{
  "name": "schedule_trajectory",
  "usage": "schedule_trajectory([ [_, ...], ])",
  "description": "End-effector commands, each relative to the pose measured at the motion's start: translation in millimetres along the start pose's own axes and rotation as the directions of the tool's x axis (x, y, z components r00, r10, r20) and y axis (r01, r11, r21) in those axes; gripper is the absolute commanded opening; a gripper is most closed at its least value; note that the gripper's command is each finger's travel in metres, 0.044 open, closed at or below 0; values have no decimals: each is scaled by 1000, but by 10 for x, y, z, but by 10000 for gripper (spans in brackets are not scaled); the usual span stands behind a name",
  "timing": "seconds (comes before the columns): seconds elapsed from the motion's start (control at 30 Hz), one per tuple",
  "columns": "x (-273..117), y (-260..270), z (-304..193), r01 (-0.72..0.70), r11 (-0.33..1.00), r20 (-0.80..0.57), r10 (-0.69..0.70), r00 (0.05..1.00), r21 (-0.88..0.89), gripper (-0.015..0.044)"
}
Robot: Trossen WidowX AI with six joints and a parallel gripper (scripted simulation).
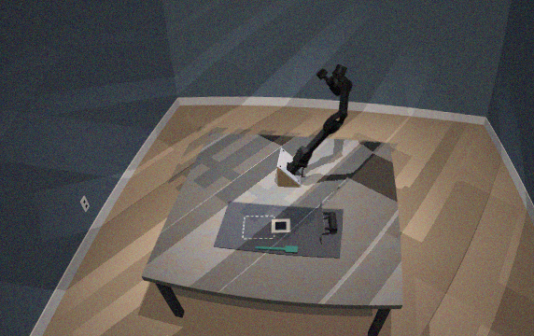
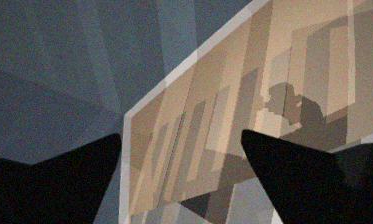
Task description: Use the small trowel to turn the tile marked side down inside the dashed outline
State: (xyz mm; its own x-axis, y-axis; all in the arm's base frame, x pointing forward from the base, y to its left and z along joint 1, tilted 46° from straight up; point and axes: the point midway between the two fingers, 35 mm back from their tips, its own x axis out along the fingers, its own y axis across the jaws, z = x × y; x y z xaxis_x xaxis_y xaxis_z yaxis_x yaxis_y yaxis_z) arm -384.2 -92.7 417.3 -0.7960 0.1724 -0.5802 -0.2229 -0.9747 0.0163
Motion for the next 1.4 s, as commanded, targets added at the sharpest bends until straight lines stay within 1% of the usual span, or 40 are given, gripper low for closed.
schedule_trajectory([
  [0.0, -4, 17, -8, -5, 1000, -1, 5, 1000, -3, 374],
  [0.17, -136, 434, -228, -125, 989, -45, 122, 991, -82, 242],
  [0.33, -346, 864, -508, -259, 950, -102, 244, 964, -173, 111],
  [0.37, -397, 936, -559, -282, 940, -110, 265, 958, -194, 100],
  [0.6, -779, 1401, -974, -442, 837, -189, 401, 896, -322, 100],
  [0.9, -1366, 1857, -1664, -645, 646, -355, 538, 764, -408, 100],
  [1.13, -1883, 2034, -2229, -768, 465, -491, 591, 640, -441, 100],
  [1.37, -2418, 2053, -2800, -856, 263, -625, 593, 507, -446, 100],
])
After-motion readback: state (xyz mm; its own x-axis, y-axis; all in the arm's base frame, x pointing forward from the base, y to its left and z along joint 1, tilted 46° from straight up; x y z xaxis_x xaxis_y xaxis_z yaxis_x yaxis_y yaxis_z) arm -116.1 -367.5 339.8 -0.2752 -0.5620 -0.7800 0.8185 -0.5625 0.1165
